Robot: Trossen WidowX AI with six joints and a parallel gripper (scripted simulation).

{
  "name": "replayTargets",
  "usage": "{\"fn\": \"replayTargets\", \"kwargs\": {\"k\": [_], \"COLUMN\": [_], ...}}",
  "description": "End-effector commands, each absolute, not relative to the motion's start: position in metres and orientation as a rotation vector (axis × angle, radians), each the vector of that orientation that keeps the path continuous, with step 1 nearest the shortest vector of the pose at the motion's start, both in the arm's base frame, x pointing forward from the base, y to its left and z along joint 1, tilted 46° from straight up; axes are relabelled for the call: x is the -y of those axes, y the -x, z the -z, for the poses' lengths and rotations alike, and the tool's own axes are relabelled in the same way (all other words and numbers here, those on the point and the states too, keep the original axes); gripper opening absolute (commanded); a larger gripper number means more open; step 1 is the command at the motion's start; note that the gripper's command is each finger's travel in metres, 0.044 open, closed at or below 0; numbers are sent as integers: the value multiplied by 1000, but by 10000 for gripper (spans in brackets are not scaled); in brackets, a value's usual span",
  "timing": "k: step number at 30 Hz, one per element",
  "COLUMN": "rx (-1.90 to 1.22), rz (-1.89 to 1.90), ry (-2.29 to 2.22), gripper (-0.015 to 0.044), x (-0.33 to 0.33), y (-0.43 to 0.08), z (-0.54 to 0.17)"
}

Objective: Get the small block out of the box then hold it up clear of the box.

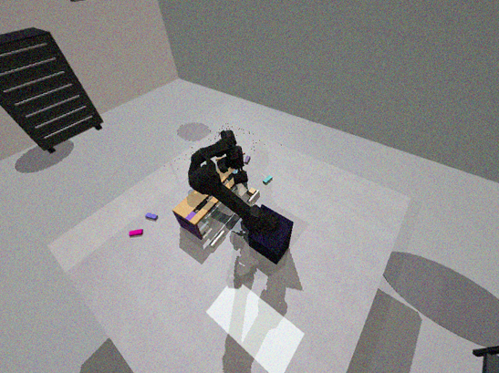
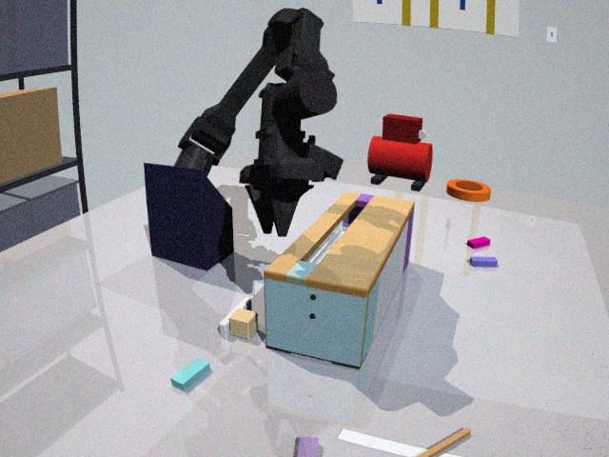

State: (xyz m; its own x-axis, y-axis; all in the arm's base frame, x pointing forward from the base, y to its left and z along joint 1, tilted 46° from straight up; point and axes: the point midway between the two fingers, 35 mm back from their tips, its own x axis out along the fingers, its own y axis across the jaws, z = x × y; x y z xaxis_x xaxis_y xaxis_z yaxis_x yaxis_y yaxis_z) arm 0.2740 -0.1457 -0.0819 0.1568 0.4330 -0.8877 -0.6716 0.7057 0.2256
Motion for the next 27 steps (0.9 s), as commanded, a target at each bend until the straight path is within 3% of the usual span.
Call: {"fn": "replayTargets", "kwargs": {"k": [1, 27], "rx": [-1349, -1356], "rz": [-273, 623], "ry": [-575, -1872], "gripper": [285, 285], "x": [152, 161], "y": [-265, -248], "z": [89, 100]}}
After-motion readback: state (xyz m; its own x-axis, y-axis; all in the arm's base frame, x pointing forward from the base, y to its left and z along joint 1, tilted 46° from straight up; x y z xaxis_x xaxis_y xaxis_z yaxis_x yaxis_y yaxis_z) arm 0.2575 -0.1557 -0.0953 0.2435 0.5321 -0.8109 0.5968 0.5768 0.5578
